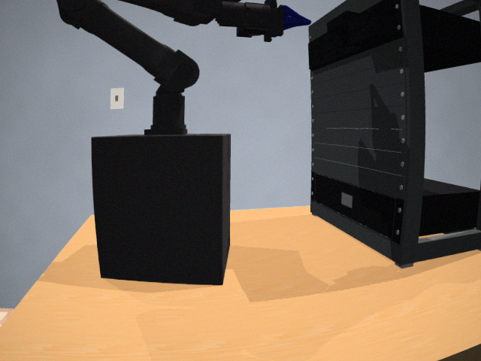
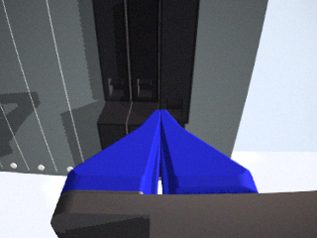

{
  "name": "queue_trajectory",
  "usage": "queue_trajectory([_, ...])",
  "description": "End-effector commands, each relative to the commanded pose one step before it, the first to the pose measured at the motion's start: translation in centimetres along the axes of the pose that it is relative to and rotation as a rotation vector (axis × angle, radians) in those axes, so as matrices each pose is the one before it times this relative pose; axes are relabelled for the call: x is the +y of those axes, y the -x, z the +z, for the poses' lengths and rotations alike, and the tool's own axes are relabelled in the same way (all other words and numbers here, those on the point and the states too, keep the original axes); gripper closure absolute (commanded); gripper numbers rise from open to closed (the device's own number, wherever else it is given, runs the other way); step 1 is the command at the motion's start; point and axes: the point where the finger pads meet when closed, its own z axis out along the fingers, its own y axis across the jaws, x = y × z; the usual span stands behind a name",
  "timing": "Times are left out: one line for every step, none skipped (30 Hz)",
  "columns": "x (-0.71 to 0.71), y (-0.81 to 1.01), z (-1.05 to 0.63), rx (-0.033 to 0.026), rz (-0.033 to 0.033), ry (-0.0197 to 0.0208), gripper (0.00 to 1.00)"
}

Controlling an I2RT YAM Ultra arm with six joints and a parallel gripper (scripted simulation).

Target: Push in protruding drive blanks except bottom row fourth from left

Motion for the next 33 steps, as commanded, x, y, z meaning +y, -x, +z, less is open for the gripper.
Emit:
queue_trajectory([-2.253, -0.107, 0.89, 0.00015, 0.01738, -0.04541, 1.0])
queue_trajectory([0.014, -0.002, 0.379, 0.0, 0.00013, -0.00002, 1.0])
queue_trajectory([0.015, -0.002, 0.42, 0.0, 0.00013, -0.00002, 1.0])
queue_trajectory([0.015, -0.002, 0.451, 0.0, 0.00013, -0.00002, 1.0])
queue_trajectory([0.016, -0.002, 0.473, 0.0, 0.00013, -0.00002, 1.0])
queue_trajectory([0.017, -0.003, 0.484, 0.0, 0.00013, -0.00002, 1.0])
queue_trajectory([0.017, -0.003, 0.482, 0.0, 0.00012, -0.00002, 1.0])
queue_trajectory([0.017, -0.003, 0.469, 0.0, 0.00005, -0.00001, 1.0])
queue_trajectory([0.016, -0.003, 0.444, 0.0, -0.00008, -0.00001, 1.0])
queue_trajectory([0.015, -0.003, 0.407, 0.0, -0.00007, -0.00001, 1.0])
queue_trajectory([0.015, -0.003, 0.36, 0.0, -0.00006, -0.00001, 1.0])
queue_trajectory([0.011, -0.002, 0.306, 0.0, -0.00005, -0.00001, 1.0])
queue_trajectory([0.01, -0.002, 0.245, 0.0, -0.00004, -0.00001, 1.0])
queue_trajectory([0.0, 0.0, 0.0, 0.0, 0.0, 0.0, 1.0])
queue_trajectory([0.0, 0.0, 0.0, 0.0, 0.0, 0.0, 1.0])
queue_trajectory([0.006, -0.001, 0.183, 0.0, -0.00003, 0.0, 1.0])
queue_trajectory([0.005, -0.001, 0.122, 0.0, -0.00002, 0.0, 1.0])
queue_trajectory([0.003, -0.001, 0.069, 0.0, -0.00001, 0.0, 1.0])
queue_trajectory([0.001, 0.0, 0.028, 0.0, 0.0, 0.0, 1.0])
queue_trajectory([0.0, 0.108, -0.005, -0.00301, 0.0001, 0.00001, 1.0])
queue_trajectory([0.0, 0.038, -0.003, -0.00105, 0.00003, 0.0, 1.0])
queue_trajectory([0.0, 0.0, 0.0, 0.00001, 0.0, 0.0, 1.0])
queue_trajectory([0.0, 0.0, 0.0, 0.0, 0.0, 0.0, 1.0])
queue_trajectory([0.0, 0.0, 0.0, 0.0, 0.0, 0.0, 1.0])
queue_trajectory([0.0, 0.0, 0.0, 0.0, 0.0, 0.0, 1.0])
queue_trajectory([0.0, 0.0, 0.0, 0.0, 0.0, 0.0, 1.0])
queue_trajectory([0.0, -0.014, 0.0, 0.00076, 0.0, 0.0, 1.0])
queue_trajectory([0.0, -0.011, 0.0, 0.00064, 0.0, 0.0, 1.0])
queue_trajectory([0.0, -0.004, 0.0, 0.00022, 0.0, 0.0, 1.0])
queue_trajectory([0.0, -0.001, 0.0, 0.00004, 0.0, 0.0, 1.0])
queue_trajectory([0.0, 0.0, 0.0, 0.0, 0.0, 0.0, 1.0])
queue_trajectory([0.0, 0.0, 0.0, 0.0, 0.0, 0.0, 1.0])
queue_trajectory([0.0, 0.0, 0.0, 0.0, 0.0, 0.0, 1.0])
